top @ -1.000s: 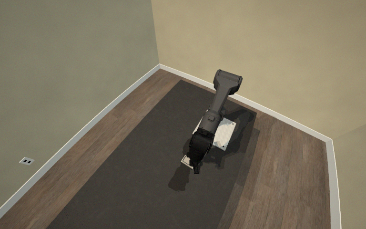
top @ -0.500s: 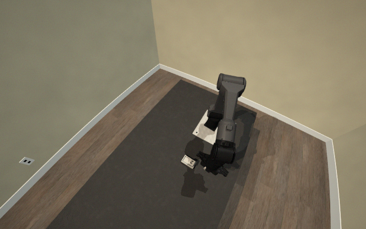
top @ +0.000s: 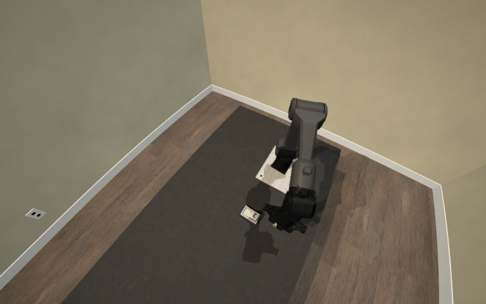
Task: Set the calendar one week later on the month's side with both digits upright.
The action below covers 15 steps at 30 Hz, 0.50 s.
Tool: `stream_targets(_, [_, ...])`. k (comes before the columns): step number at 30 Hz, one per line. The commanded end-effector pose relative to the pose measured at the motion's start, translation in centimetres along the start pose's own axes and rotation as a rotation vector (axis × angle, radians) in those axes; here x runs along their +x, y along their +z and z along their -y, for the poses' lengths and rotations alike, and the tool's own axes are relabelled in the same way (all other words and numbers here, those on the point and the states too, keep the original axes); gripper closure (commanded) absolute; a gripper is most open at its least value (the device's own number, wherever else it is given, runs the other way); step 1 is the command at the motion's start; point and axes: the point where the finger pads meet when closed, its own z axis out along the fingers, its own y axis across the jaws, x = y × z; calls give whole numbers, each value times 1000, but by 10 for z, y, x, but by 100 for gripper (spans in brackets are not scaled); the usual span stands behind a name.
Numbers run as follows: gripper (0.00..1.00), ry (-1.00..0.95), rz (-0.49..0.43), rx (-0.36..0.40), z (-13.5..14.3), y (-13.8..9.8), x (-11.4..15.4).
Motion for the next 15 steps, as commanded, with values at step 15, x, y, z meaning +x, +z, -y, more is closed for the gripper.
stream_targets(15, [67, 1, -2, 0, 0, 21, -1])
